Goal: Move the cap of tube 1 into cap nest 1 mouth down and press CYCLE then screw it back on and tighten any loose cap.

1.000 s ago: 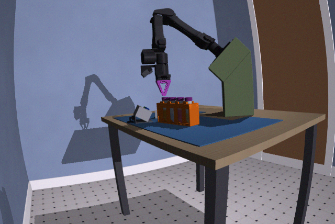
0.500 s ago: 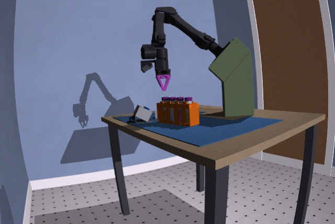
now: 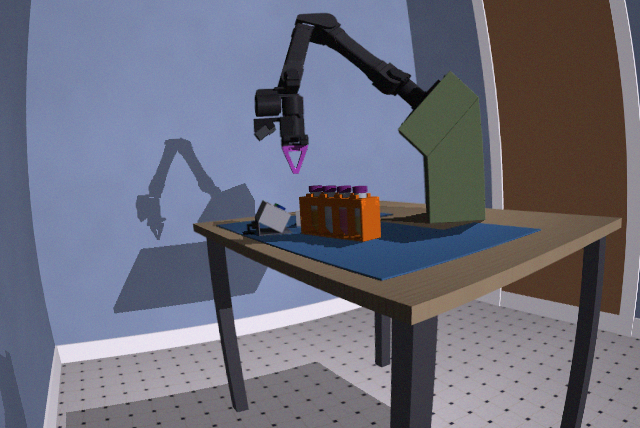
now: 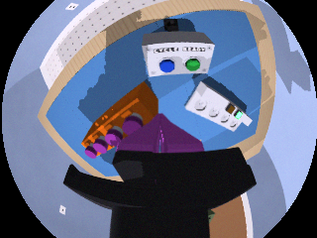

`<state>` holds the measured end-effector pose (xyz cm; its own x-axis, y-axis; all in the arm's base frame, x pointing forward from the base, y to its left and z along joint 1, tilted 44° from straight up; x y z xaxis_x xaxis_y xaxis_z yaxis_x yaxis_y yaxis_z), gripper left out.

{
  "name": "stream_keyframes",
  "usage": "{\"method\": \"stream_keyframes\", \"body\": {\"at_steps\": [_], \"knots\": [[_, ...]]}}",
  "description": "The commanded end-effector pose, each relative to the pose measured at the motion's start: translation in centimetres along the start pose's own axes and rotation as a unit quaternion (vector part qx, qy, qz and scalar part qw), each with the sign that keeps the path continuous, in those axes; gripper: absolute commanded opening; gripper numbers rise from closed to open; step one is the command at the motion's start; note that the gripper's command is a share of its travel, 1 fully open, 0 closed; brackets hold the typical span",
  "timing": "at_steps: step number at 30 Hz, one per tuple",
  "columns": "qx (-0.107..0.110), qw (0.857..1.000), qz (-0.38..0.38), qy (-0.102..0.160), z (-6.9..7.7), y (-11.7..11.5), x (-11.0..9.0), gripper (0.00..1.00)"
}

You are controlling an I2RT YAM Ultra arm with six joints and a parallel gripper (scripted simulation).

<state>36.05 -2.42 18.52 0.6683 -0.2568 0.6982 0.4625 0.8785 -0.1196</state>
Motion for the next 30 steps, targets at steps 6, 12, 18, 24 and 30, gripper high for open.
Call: {"method": "stream_keyframes", "body": {"at_steps": [6,12,18,24,30], "knots": [[0.008,1.000,0.010,0.001,-2.6,-2.4,3.2,0.00],[0.007,1.000,0.010,0.000,-4.9,-4.6,5.8,0.00],[0.007,1.000,0.010,0.000,-5.2,-4.8,6.2,0.00],[0.007,1.000,0.010,0.000,-6.7,-4.8,6.2,0.00],[0.007,1.000,0.010,0.000,-7.0,-4.8,6.2,0.00]]}}
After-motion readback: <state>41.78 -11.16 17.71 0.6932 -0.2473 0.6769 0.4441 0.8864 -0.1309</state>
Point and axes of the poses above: the point where the finger pads meet when closed, its own z axis back along the fingers, its own y axis across the jaws, x = y × z, the point moved 9 cm from there along z, back along the fingers, and after that the axes turned 8 degrees about -z, right-handed, at the moved point
